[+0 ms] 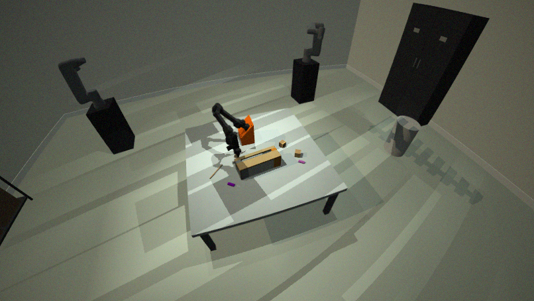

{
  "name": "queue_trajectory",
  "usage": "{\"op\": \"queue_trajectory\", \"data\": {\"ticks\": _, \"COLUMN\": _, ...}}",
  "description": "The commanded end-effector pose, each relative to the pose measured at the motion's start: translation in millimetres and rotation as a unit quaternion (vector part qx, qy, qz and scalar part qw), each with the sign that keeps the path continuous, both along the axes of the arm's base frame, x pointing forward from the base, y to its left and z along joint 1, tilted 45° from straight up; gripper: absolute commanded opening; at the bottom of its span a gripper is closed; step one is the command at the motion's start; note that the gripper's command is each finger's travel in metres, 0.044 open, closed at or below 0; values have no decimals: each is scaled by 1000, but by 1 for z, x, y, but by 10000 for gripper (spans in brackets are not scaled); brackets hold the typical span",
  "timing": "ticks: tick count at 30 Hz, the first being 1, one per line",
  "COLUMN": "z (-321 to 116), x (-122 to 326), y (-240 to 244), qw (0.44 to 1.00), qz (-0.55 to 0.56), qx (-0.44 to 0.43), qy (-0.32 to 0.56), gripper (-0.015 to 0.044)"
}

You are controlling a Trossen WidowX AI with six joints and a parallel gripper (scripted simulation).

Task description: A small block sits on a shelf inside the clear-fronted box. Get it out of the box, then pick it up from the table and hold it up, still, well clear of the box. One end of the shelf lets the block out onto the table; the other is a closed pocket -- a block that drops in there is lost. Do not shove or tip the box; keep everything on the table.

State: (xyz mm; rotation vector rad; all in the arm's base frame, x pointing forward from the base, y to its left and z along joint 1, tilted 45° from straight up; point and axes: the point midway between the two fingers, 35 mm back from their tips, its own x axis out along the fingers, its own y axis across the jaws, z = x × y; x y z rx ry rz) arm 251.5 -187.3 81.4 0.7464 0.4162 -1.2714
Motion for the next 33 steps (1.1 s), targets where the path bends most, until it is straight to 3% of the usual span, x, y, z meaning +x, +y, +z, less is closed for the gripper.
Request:
{"op": "queue_trajectory", "data": {"ticks": 1, "z": -1, "x": -3, "y": 5, "qw": 996, "qz": 55, "qx": -26, "qy": 65, "gripper": 0}}
{"op": "queue_trajectory", "data": {"ticks": 17, "z": 2, "x": -8, "y": 20, "qw": 920, "qz": 246, "qx": -115, "qy": 283, "gripper": 0}}
{"op": "queue_trajectory", "data": {"ticks": 33, "z": 5, "x": -14, "y": 33, "qw": 753, "qz": 408, "qx": -191, "qy": 479, "gripper": 0}}
